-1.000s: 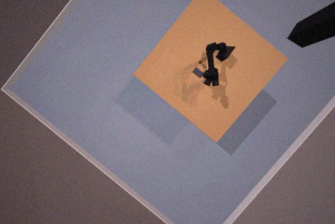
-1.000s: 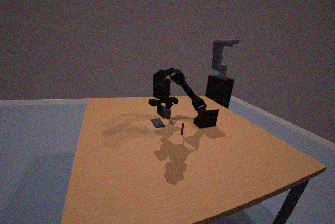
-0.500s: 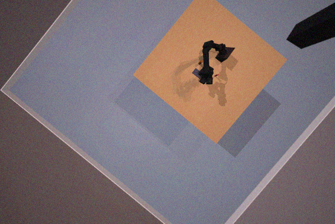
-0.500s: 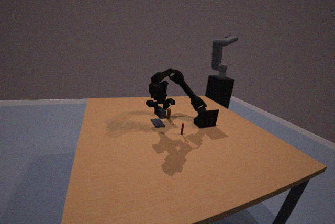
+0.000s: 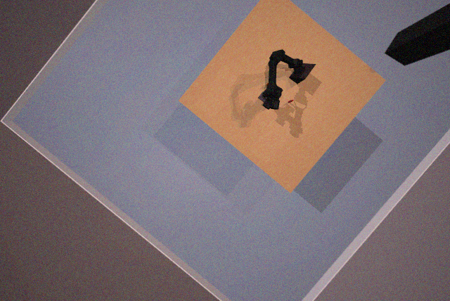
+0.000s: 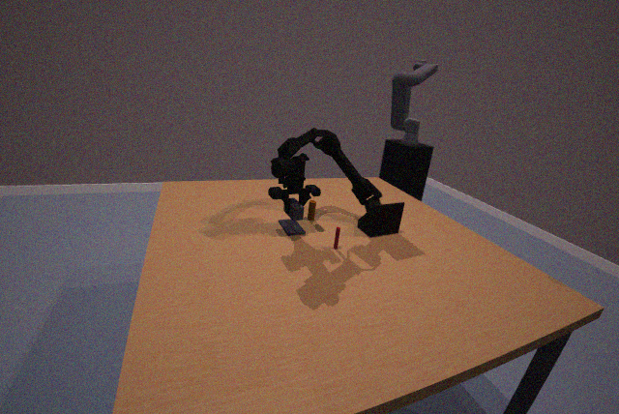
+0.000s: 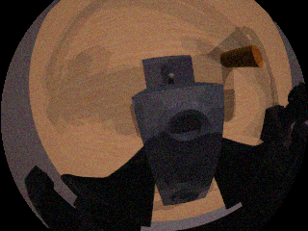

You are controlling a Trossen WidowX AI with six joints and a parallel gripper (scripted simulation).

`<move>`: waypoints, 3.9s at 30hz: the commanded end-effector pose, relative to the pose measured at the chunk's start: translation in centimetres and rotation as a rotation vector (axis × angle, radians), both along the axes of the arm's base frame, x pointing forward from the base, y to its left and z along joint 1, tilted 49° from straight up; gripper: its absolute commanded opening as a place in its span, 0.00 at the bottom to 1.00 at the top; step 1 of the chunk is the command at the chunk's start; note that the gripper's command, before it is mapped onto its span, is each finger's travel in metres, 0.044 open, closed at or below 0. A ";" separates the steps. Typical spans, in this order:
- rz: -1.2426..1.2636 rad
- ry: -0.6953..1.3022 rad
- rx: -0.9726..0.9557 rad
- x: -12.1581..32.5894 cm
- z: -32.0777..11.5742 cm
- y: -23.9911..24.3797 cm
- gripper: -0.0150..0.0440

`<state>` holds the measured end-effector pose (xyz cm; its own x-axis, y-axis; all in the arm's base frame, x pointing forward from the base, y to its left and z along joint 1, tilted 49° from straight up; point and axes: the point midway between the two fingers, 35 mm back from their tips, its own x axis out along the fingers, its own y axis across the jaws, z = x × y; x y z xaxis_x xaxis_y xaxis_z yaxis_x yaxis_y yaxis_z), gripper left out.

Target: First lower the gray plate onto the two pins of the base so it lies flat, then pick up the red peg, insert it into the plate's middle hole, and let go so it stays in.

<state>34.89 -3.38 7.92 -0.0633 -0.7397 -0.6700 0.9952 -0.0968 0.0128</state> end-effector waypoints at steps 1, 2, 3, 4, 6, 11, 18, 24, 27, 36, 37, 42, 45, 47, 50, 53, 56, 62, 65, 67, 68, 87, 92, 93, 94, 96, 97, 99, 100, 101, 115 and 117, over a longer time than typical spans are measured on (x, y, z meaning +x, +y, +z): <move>-0.001 -0.009 -0.008 -0.4 0.4 -0.9 0.25; -0.004 -0.011 -0.009 -0.5 0.5 -1.1 0.25; -0.007 -0.014 -0.011 -0.6 0.6 -1.4 0.25; -0.010 -0.017 -0.012 -0.8 0.7 -1.7 0.25; -0.016 -0.022 -0.015 -1.0 0.8 -2.3 0.25; -0.021 -0.026 -0.017 -1.3 0.9 -2.7 0.25; -0.021 -0.026 -0.017 -1.3 1.0 -2.7 0.25; -0.021 -0.026 -0.017 -1.3 1.0 -2.7 0.25; -0.021 -0.026 -0.017 -1.2 1.0 -2.7 0.25; -0.021 -0.026 -0.018 -1.3 0.1 -3.8 0.25; -0.021 -0.026 -0.018 -1.3 0.0 -3.9 0.25; -0.021 -0.026 -0.018 -1.3 -0.2 -4.1 0.25; -0.021 -0.026 -0.018 -1.3 -0.5 -4.4 0.25; -0.021 -0.026 -0.018 -1.3 -0.7 -4.7 0.25; -0.021 -0.026 -0.018 -1.4 -1.0 -5.1 0.25; -0.021 -0.026 -0.018 -1.4 -1.3 -5.4 0.25; -0.021 -0.026 -0.019 -1.4 -1.6 -5.7 0.25; -0.028 -0.030 -0.014 -1.4 -1.4 -5.5 0.25; -0.028 -0.030 -0.014 -1.4 -1.4 -5.5 0.34; -0.028 -0.030 -0.014 -1.4 -1.4 -5.5 0.43; -0.028 -0.030 -0.014 -1.4 -1.4 -5.5 0.48; 0.013 -0.009 -0.007 -0.6 1.8 -1.6 1.00; 0.062 0.019 -0.012 -0.8 6.1 3.3 1.00; 0.064 0.019 -0.012 -0.5 6.2 3.4 1.00; 0.065 0.019 -0.012 -0.4 6.2 3.4 1.00; 0.065 0.019 -0.012 -0.4 6.2 3.4 1.00; 0.065 0.019 -0.012 -0.4 6.2 3.4 1.00; 0.067 0.021 -0.011 -0.4 6.1 3.6 1.00; 0.073 0.028 -0.009 -0.4 5.8 3.9 1.00; 0.084 0.039 -0.005 -0.5 5.3 4.5 1.00; 0.263 0.290 0.021 -8.8 -7.6 16.8 1.00; 0.264 0.292 0.021 -9.0 -7.7 16.9 1.00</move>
<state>26.40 13.35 0.67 -0.0531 -0.7454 -0.6645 0.9453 0.1769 -0.2740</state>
